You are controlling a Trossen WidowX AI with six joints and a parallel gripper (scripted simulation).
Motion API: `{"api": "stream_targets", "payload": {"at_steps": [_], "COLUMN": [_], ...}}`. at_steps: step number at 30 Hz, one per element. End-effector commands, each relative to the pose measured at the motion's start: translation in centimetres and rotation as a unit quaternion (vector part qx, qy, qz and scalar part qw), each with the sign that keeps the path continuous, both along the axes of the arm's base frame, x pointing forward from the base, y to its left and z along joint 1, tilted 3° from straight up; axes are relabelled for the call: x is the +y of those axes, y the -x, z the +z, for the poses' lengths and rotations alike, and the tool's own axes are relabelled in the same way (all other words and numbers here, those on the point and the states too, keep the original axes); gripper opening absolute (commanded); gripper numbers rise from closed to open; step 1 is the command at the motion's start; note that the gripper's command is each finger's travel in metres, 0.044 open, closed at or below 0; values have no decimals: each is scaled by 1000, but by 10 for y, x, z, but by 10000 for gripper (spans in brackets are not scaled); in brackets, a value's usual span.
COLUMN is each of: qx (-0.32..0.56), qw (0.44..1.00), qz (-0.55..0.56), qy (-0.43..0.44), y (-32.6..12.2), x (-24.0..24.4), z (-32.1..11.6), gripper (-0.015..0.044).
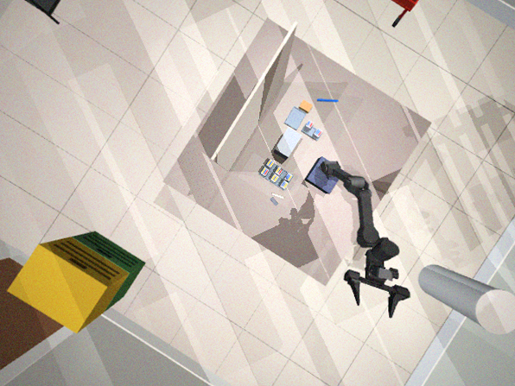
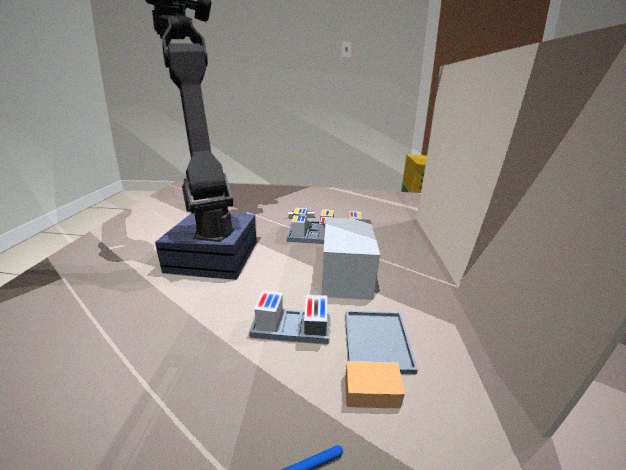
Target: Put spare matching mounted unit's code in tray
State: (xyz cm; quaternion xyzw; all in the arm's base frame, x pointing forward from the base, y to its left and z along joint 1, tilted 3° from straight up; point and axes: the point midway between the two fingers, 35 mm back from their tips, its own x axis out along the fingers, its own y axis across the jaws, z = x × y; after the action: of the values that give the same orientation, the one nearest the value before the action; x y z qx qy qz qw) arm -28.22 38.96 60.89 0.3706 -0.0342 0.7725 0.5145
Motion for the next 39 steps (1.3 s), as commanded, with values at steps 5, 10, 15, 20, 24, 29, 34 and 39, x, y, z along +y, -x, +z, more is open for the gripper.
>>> {"api": "stream_targets", "payload": {"at_steps": [5,10,15,20,24,29,34,39], "qx": [-94,-140,-172,-192,-197,-189,-164,-114], "qw": [986,962,932,892,855,802,745,690], "qz": [-108,-189,-238,-283,-312,-343,-364,-378], "qy": [89,139,212,296,365,451,534,606], "y": [-79,-150,-217,-295,-360,-438,-510,-575], "x": [81,112,140,154,152,133,97,47], "z": [-49,-72,-110,-152,-187,-230,-273,-311], "gripper": [440,440,440,440,440,440,440,440]}}
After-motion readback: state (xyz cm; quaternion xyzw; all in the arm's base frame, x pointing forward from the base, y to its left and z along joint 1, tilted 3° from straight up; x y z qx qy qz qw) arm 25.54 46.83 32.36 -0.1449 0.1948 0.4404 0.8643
